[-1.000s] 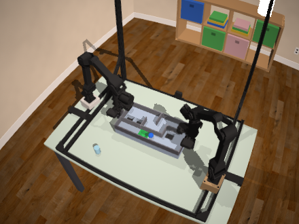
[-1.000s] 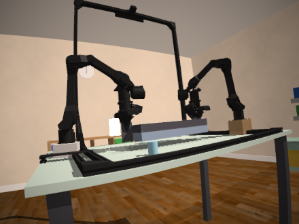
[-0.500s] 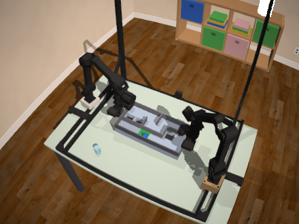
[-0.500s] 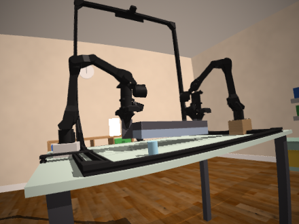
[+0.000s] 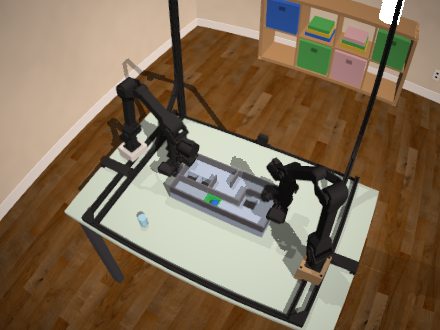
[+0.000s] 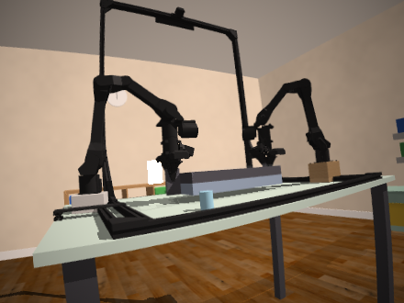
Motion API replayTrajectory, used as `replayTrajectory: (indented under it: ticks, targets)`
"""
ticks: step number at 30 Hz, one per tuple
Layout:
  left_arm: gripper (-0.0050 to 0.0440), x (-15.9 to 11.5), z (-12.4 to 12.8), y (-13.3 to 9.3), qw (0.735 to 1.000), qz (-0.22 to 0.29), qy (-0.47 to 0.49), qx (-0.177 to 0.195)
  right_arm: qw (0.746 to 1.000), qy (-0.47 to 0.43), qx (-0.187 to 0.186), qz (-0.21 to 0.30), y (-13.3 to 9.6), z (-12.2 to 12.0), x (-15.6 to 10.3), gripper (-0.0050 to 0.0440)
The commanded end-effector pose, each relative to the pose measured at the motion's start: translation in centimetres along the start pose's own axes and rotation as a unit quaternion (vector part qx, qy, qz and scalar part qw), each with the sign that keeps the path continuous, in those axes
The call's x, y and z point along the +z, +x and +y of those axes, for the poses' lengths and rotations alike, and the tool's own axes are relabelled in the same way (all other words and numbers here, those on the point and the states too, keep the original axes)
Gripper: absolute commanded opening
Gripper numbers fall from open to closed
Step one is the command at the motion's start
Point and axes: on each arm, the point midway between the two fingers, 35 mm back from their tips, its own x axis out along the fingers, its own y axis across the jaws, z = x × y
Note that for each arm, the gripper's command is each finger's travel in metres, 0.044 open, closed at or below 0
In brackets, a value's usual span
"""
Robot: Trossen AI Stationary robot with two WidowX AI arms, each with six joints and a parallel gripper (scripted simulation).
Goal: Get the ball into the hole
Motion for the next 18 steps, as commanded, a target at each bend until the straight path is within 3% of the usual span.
replayTrajectory:
  ticks: [1, 3, 13, 15, 18]
  targets:
    - [0.002, 0.08, 0.08, 1.31, 1.0, 0.007, 0.001, -0.001, 1.0, 0.001, 0.002, -0.008, 1.69, -0.02, -0.02, 0.002]
    - [0.002, 0.09, 0.09, 1.57, 1.0, 0.008, 0.001, -0.002, 1.0, 0.001, 0.002, -0.009, 2.05, -0.02, -0.06, 0.002]
    - [0.026, 0.09, 0.09, 1.57, 1.0, 0.008, 0.001, -0.002, 1.0, 0.001, 0.002, -0.009, 2.05, -0.02, -0.06, 0.026]
    - [0.026, 0.09, 0.09, 1.57, 1.0, 0.008, 0.001, -0.002, 1.0, 0.001, 0.002, -0.009, 2.05, -0.02, -0.06, 0.026]
    - [0.0332, 0.09, 0.09, 1.57, 1.0, 0.008, 0.001, -0.002, 1.0, 0.001, 0.002, -0.009, 2.05, -0.02, -0.06, 0.0332]
